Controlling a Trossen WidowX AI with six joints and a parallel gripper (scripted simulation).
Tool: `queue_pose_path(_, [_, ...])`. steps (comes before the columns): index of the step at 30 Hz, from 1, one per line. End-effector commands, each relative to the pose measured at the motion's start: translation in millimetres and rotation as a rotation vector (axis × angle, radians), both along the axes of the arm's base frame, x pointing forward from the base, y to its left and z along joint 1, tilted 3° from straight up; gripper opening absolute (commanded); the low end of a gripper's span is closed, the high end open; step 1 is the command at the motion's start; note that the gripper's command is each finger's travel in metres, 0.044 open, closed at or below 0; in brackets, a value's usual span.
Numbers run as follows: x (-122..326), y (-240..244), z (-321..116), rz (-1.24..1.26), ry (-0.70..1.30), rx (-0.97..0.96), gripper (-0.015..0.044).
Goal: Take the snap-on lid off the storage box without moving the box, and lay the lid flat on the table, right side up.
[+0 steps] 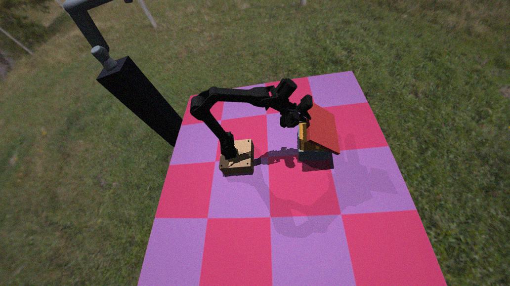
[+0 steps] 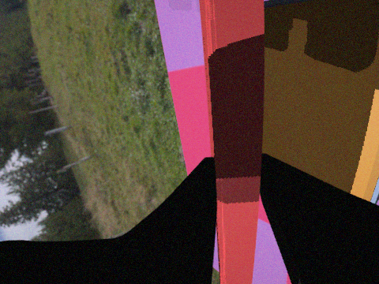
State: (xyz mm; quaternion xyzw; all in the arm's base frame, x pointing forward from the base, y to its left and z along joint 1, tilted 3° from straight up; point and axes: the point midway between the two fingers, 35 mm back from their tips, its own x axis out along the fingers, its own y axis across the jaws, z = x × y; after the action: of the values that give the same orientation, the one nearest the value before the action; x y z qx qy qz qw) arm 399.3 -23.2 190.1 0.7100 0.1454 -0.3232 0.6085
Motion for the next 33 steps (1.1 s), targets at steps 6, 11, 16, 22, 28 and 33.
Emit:
queue_pose_path(6, [-6.7, -17.3, -0.3, 0.000, -0.010, -0.004, 0.0000])
queue_pose_path(11, [-10.6, -26.5, -0.9, 0.000, -0.009, -0.005, 0.0000])
queue_pose_path(16, [-14.4, -35.8, -1.4, 0.000, -0.009, -0.006, 0.0000])
queue_pose_path(22, [-19.1, -46.9, -2.0, 0.000, -0.009, -0.007, 0.0000])
queue_pose_path(28, [-23.7, -57.9, -2.6, 0.000, -0.008, -0.007, 0.0000])
queue_pose_path(33, [-27.6, -67.2, -3.1, 0.000, -0.008, -0.008, 0.0000])
